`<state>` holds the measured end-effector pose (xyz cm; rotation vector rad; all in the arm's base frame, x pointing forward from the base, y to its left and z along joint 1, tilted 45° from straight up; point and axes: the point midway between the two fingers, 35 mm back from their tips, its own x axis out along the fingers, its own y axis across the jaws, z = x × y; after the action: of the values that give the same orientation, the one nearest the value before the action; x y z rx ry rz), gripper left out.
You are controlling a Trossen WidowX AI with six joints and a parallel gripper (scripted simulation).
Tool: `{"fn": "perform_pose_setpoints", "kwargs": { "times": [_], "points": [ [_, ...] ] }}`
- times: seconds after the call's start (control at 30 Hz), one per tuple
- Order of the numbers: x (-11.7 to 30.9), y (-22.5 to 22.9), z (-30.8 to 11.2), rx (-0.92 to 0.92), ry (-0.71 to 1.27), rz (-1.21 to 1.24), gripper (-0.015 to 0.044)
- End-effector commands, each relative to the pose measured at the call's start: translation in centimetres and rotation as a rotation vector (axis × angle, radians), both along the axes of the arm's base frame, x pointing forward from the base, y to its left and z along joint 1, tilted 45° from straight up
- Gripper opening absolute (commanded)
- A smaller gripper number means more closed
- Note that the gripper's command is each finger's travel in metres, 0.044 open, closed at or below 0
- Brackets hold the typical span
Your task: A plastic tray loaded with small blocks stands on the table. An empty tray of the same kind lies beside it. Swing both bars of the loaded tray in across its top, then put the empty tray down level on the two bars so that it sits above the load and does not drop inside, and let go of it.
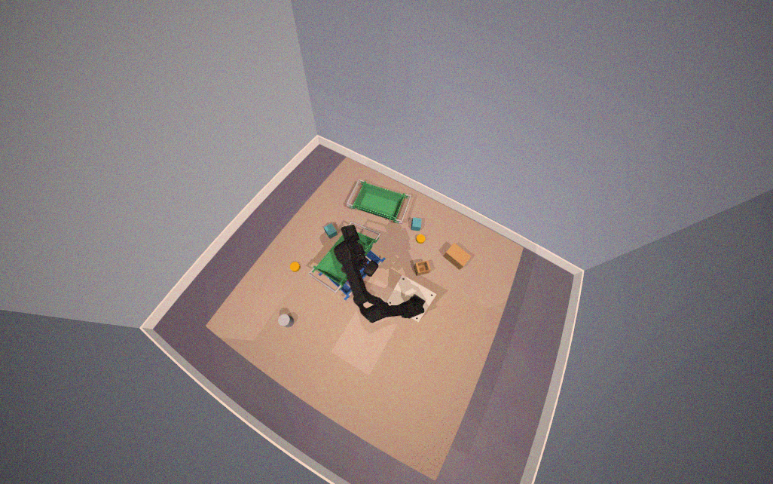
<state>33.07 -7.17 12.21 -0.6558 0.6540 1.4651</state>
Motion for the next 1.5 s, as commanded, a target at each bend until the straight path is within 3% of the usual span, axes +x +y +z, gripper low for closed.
{"fn": "perform_pose_setpoints", "kwargs": {
  "times": [0.0,0.67,1.47],
  "points": [
    [0.0,-0.4,0.2,-0.001,-0.009,-0.009,0.0],
    [-0.3,-1.2,-0.8,0.004,-0.002,-0.005,0.0],
    [-0.3,1.7,-3.8,0.03,0.076,-0.05,0.0]
  ]
}}
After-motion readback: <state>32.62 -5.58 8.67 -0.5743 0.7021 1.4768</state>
